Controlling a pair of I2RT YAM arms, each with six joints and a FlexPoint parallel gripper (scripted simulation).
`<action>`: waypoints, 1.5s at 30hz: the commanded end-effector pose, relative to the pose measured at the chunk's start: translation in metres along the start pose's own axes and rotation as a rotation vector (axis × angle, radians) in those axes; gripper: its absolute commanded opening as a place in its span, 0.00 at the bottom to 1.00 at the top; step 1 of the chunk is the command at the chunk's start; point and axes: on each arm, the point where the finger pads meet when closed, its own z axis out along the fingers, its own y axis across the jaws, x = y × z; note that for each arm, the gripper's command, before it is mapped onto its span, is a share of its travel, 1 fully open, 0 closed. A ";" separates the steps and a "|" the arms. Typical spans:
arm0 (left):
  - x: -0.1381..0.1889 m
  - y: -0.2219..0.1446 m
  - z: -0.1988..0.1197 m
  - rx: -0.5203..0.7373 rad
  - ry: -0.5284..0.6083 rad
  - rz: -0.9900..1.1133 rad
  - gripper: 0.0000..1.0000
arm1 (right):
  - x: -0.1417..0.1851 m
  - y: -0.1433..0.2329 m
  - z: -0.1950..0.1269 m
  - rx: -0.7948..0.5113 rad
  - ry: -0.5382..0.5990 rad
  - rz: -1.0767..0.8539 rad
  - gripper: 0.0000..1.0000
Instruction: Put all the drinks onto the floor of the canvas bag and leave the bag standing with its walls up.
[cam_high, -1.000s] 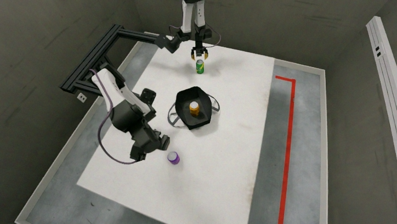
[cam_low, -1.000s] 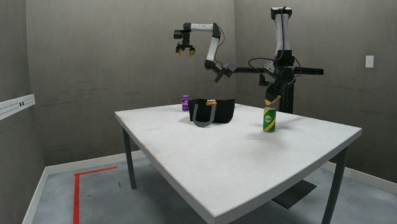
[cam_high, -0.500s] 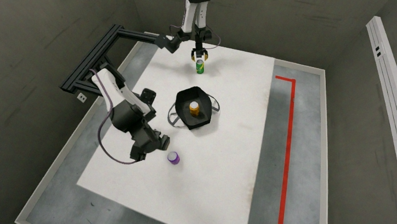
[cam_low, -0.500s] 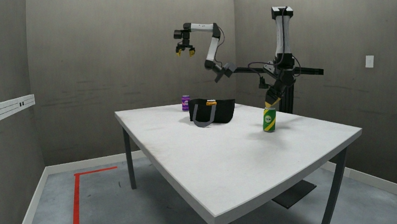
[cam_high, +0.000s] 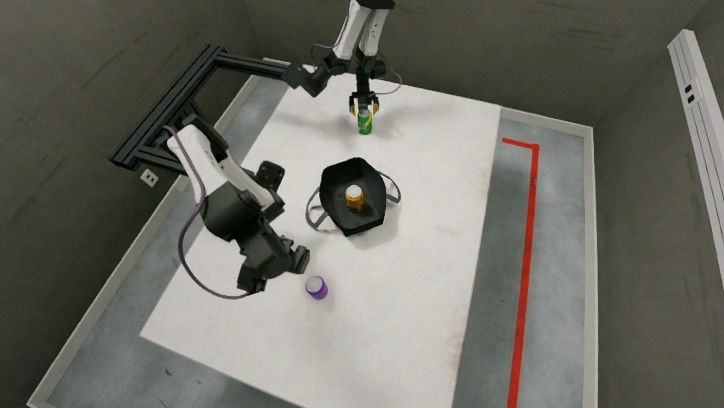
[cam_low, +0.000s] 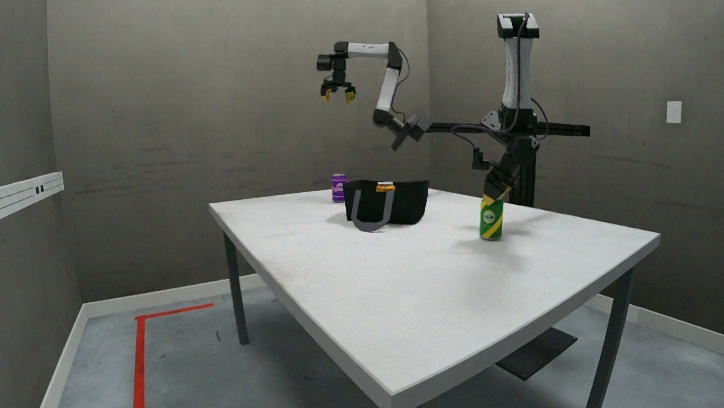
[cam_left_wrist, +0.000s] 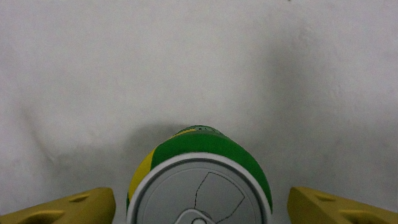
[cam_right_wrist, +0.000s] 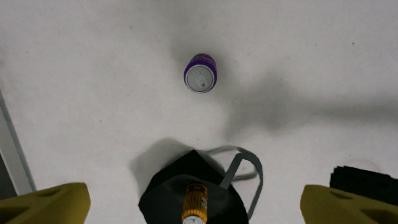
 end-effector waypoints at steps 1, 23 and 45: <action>0.007 0.017 0.005 -0.058 0.020 0.022 0.84 | -0.001 0.002 -0.003 -0.002 0.000 -0.002 1.00; 0.017 0.006 0.035 -0.029 0.014 0.008 0.84 | -0.001 0.002 -0.003 -0.002 0.000 -0.002 1.00; 0.015 0.009 0.032 -0.037 0.007 0.013 0.67 | -0.001 0.002 -0.003 -0.002 0.000 -0.002 1.00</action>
